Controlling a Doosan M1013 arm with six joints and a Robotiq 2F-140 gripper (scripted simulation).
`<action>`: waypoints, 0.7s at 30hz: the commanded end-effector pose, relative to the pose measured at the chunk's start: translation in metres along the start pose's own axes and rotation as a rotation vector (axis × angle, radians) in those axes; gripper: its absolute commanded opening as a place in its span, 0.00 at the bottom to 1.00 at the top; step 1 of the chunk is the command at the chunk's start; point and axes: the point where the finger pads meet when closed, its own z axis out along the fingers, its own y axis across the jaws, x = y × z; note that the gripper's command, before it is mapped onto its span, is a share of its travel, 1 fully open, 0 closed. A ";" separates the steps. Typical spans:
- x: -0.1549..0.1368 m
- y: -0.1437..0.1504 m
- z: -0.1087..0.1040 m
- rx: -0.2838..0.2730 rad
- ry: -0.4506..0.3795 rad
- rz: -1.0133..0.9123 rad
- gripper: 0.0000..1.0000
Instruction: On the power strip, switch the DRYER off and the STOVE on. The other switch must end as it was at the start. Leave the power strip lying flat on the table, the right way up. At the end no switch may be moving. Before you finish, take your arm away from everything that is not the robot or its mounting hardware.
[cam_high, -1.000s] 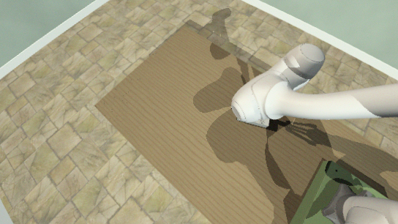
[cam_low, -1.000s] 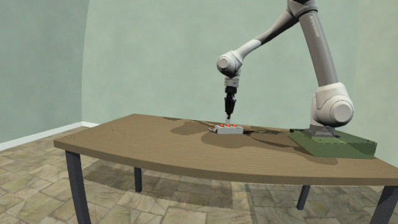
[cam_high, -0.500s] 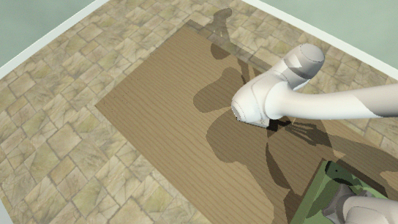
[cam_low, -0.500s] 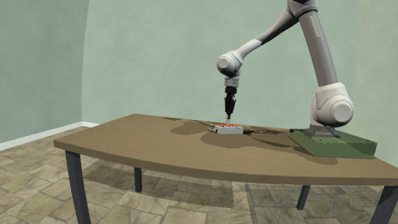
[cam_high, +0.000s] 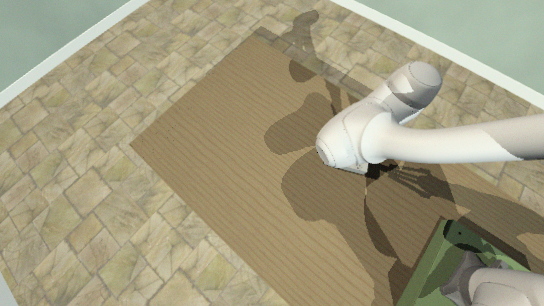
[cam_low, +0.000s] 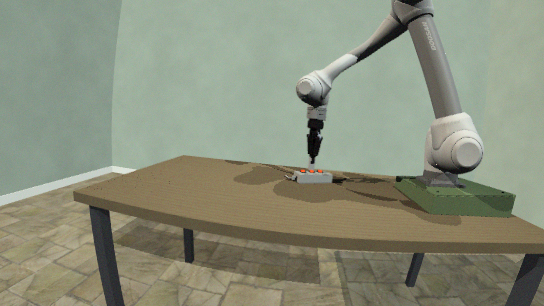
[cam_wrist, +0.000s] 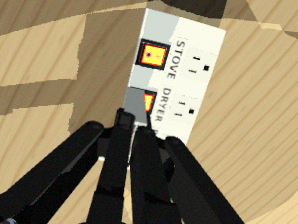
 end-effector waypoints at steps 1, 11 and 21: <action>0.000 0.000 0.001 0.000 0.000 0.000 0.00; 0.000 0.000 0.004 0.000 0.000 0.000 0.00; 0.000 0.000 0.004 0.000 0.000 0.000 0.00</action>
